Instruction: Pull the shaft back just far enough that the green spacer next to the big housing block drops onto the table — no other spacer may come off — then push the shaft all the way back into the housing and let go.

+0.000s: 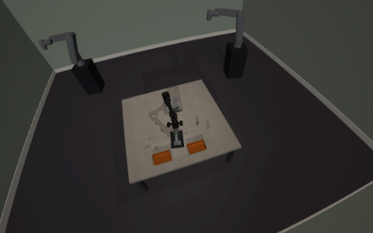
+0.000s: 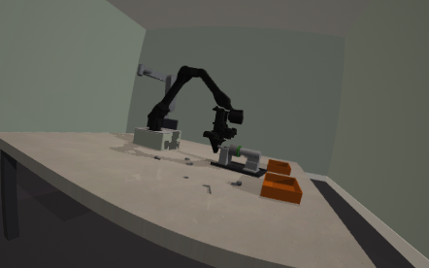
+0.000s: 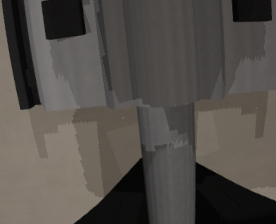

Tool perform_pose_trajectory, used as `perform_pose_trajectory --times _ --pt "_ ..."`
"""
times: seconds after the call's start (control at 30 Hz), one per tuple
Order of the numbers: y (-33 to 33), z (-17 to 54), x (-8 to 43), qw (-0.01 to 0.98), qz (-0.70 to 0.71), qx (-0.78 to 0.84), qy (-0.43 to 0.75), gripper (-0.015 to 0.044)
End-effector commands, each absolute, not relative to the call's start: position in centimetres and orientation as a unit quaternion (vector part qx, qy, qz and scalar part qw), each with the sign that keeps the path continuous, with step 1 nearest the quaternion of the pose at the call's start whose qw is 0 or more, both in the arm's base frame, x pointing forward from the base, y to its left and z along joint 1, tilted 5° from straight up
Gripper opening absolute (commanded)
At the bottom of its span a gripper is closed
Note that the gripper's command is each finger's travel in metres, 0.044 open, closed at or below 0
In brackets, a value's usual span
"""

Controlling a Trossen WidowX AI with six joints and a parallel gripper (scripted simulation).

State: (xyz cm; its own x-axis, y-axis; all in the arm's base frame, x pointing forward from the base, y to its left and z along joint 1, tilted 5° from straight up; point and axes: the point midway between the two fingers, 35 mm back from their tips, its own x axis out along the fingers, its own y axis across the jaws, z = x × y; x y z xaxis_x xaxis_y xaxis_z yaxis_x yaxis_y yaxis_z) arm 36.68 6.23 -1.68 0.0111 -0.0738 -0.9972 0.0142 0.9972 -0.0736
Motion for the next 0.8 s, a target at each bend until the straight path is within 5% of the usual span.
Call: perform_pose_trajectory --times 0.0,0.77 --pt "6.23 -1.65 36.62 0.711 -0.032 -0.02 0.702 0.0" --pt "6.24 -1.66 36.33 0.711 -0.032 -0.02 0.702 0.0"
